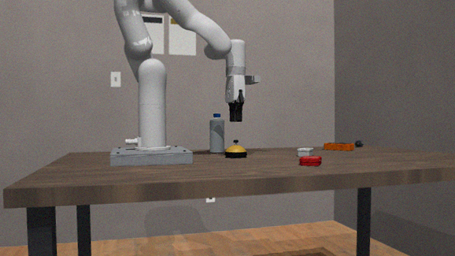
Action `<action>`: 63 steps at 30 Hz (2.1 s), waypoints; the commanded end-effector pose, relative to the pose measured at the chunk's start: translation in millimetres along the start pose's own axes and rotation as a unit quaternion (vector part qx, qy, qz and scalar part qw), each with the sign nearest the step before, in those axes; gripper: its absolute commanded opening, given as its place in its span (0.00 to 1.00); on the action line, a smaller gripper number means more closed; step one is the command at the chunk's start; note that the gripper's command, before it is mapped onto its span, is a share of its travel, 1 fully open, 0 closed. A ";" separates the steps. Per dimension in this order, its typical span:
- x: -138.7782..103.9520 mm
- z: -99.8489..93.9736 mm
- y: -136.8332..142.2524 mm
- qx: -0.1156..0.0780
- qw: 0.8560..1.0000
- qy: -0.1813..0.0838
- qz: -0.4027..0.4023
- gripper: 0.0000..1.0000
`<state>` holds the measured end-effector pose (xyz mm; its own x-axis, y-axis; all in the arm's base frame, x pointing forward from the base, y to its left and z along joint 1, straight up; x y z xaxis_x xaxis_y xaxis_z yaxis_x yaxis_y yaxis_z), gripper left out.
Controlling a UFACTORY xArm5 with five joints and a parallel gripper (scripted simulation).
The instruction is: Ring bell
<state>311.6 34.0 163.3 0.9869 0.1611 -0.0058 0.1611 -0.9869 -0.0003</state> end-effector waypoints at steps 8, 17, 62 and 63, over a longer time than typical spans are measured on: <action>0.5 -0.9 -0.3 0.000 1.000 0.001 0.000 0.00; 0.5 -0.9 -0.3 0.000 1.000 0.001 0.000 0.00; 0.3 17.5 -0.3 0.000 1.000 0.001 0.000 0.00; 0.3 19.3 -0.2 0.000 1.000 0.001 0.000 0.00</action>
<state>310.8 34.2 149.6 0.9868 0.1617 -0.0068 0.1617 -0.9868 -0.0003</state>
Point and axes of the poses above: the point where the finger pads meet when closed, its own z axis out along the fingers, its own y axis across the jaws, x = y × z, the point moved 5 cm from there along -z, back along the fingers, and after that the axes turned 3 degrees about -z, right-handed, at the moved point
